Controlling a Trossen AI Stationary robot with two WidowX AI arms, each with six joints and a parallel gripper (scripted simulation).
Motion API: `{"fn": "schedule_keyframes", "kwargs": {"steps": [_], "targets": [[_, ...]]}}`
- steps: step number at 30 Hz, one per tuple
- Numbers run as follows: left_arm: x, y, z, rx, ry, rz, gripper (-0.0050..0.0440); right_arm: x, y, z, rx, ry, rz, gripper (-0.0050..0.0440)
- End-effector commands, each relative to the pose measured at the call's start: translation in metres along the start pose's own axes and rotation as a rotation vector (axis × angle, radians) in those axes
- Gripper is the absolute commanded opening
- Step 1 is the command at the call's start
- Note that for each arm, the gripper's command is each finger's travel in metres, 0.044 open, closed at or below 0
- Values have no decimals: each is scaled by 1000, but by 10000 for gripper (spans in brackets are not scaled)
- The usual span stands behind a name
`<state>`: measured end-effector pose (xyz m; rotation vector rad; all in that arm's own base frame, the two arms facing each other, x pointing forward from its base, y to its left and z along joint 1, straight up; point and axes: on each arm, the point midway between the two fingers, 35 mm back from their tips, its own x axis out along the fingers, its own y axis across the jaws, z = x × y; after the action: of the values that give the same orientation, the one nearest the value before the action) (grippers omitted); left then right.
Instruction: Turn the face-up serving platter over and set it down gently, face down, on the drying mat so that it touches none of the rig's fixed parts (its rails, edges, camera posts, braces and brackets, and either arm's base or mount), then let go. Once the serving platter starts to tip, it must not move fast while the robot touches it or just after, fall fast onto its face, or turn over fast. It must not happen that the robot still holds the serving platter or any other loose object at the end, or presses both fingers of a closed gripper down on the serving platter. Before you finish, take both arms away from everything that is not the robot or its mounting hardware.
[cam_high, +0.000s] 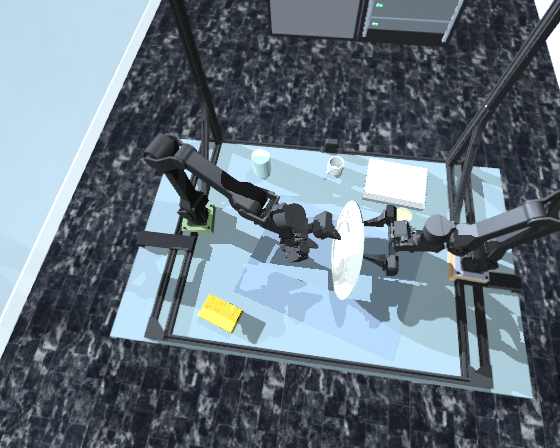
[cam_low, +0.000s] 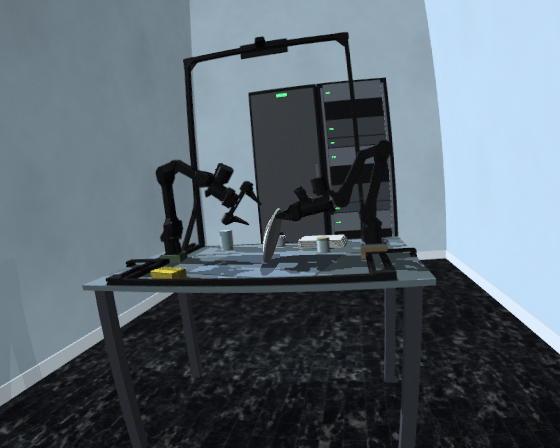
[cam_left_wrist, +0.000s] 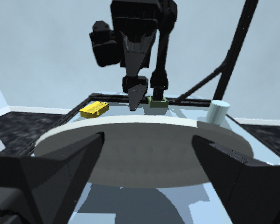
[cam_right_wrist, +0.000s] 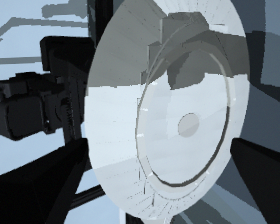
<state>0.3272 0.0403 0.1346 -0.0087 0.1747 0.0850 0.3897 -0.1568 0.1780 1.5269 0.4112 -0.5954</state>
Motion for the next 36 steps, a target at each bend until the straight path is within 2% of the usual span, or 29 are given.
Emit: {"fn": "schedule_keyframes", "kwargs": {"steps": [1, 3, 5, 11, 15, 36], "targets": [[0, 0, 0, 1, 0, 1, 440, -32, -53, 2, -8, 1, -41, 440], [0, 0, 0, 1, 0, 1, 440, -44, -82, 0, -7, 3, -66, 440], [0, 0, 0, 1, 0, 1, 440, -44, -82, 0, -7, 3, -66, 440], [0, 0, 0, 1, 0, 1, 440, -73, -169, -17, 6, 16, -131, 440], [-10, 0, -6, 1, 39, 1, 440, -76, -186, -22, 10, 19, -142, 440], [-48, 0, -35, 1, 249, 1, 440, -77, -190, -23, 10, 20, -144, 440]]}}
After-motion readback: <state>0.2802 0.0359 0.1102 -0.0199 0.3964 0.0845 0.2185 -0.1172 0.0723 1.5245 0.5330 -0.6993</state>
